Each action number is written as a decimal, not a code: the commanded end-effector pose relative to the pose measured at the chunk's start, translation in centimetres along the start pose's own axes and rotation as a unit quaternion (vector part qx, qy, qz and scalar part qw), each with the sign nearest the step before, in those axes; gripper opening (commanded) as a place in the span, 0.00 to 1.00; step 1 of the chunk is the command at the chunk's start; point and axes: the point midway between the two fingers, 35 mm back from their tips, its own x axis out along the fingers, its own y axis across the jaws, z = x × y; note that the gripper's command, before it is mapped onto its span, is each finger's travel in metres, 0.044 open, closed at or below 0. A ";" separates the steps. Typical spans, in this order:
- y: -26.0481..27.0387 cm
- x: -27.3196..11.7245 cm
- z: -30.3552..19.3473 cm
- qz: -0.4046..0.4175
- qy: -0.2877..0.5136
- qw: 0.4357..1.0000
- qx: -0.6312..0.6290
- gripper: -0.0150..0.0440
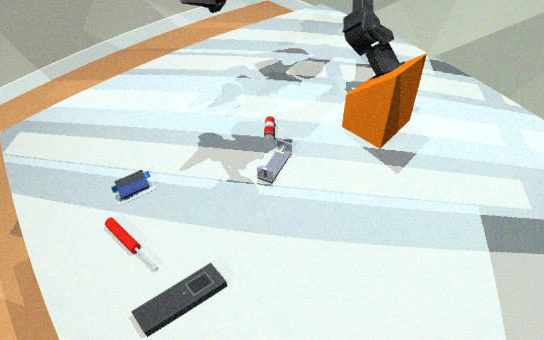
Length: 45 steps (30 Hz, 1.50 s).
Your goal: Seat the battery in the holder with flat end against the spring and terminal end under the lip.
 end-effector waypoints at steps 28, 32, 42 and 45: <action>-12.8 -8.2 -25.2 0.015 0.701 0.499 -0.510 0.65; -13.1 -8.2 -25.5 0.015 0.701 0.499 -0.510 0.65; -14.2 -8.1 -26.7 0.016 0.701 0.499 -0.510 0.65; -14.5 -8.1 -27.0 0.016 0.701 0.499 -0.510 0.65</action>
